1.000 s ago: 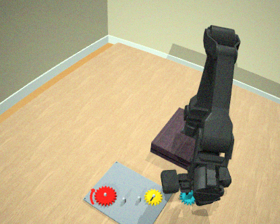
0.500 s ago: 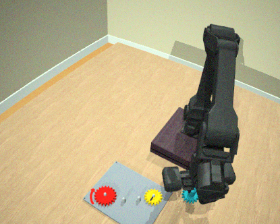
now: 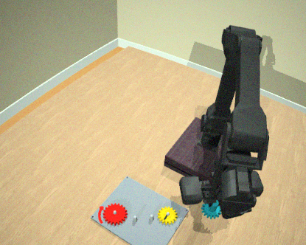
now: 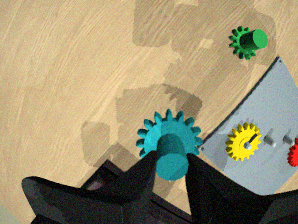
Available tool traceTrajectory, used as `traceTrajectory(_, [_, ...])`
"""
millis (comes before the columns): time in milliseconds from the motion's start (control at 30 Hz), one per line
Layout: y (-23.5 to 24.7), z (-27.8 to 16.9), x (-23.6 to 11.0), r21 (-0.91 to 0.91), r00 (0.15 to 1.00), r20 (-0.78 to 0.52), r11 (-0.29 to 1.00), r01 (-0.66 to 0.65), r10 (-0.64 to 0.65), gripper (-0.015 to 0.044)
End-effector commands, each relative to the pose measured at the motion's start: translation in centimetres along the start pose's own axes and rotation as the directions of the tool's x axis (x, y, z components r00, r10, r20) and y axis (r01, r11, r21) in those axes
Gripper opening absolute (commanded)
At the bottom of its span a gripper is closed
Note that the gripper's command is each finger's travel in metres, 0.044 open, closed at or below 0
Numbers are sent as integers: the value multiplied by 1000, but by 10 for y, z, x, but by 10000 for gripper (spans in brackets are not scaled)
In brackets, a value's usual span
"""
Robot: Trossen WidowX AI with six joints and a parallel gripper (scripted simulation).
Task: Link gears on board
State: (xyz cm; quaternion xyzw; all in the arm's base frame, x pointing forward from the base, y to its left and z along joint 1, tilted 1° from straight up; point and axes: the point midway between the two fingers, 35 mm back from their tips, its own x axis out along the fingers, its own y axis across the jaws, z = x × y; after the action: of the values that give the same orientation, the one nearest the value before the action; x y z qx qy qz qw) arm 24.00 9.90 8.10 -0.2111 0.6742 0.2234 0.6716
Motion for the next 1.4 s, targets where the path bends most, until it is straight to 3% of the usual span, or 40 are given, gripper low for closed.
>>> traceTrajectory(0, [0,2,-14,4,1000,13,1000,3,-3,0])
traceTrajectory(967, [6,-4,-79,4,1000,13,1000,2,-2,0])
traceTrajectory(1367, [-11,0,-75,9,1000,14,1000,5,-5,0])
